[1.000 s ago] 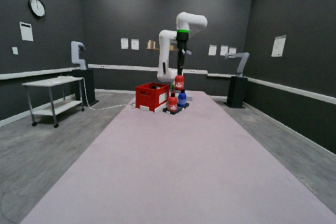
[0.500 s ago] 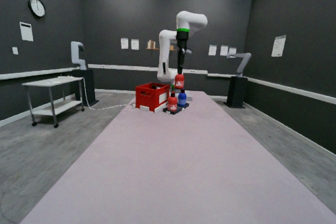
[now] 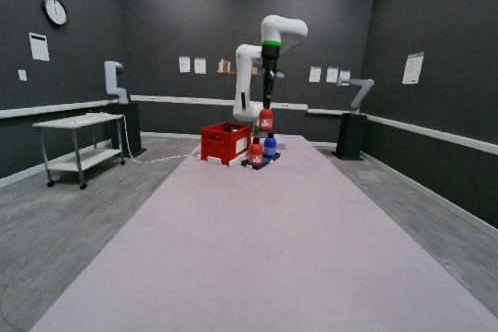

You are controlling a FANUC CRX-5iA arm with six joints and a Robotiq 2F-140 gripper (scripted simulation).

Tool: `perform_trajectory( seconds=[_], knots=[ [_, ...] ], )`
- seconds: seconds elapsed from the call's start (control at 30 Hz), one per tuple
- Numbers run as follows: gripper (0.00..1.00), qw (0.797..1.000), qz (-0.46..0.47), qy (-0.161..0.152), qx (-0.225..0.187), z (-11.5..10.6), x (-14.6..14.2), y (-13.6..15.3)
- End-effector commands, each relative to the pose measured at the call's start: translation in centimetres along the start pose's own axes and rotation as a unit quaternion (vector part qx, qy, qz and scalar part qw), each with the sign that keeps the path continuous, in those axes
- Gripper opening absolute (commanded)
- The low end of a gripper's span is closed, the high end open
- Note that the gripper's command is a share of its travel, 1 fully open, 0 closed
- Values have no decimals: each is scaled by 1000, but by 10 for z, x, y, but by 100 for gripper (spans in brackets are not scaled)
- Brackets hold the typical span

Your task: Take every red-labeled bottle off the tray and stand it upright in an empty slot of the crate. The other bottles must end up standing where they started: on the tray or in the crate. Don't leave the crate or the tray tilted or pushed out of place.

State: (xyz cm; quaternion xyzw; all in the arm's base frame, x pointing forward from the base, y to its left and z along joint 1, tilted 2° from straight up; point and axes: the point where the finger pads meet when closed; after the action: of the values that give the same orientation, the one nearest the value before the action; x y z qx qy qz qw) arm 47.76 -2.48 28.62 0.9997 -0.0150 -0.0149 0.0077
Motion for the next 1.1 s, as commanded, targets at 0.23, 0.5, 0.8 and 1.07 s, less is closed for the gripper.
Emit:
perform_trajectory(
  seconds=[0.23,0.5,0.8,1.07],
  knots=[
    [10,1000,0,1,0,-3,0,0],
    [10,1000,0,1,0,-5,0,0],
    [10,1000,0,1,0,-6,0,0],
    [10,1000,0,1,0,-7,0,0]
  ],
)
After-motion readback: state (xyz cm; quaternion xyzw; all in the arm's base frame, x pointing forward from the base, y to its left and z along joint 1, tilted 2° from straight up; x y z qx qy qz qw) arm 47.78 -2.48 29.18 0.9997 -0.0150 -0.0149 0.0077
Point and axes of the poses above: the point where the finger pads meet when closed, its own z axis out along the fingers, its own x axis across the jaws, y = z × x, and after that the axes turned 13 degrees about z, right-handed
